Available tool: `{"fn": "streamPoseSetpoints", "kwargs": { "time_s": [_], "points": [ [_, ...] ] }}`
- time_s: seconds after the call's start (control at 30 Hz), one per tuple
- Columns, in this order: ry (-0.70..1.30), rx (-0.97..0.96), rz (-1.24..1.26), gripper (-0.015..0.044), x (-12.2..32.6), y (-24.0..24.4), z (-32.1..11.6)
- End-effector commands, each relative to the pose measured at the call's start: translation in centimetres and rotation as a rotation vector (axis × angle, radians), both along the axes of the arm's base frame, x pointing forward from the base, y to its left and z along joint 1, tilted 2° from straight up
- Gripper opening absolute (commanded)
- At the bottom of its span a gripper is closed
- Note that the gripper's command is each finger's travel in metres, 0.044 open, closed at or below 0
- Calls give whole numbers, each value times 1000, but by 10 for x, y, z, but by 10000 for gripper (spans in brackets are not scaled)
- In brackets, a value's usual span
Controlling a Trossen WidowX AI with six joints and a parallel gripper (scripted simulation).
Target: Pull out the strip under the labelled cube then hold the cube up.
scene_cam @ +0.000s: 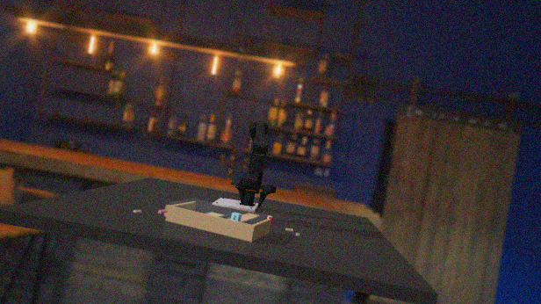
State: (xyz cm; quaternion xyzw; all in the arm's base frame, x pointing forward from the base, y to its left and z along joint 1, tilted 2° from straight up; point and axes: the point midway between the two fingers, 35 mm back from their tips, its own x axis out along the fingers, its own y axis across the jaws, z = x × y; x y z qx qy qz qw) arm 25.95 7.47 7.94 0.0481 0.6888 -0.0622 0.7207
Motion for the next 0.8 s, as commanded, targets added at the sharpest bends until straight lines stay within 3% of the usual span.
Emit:
{"fn": "streamPoseSetpoints", "kwargs": {
  "time_s": [0.0, 0.77],
  "points": [
    [5, 1, 6, 440, 15, -1, 2],
    [-2, 0, 6, 440, 103, -9, 19]
  ]
}}
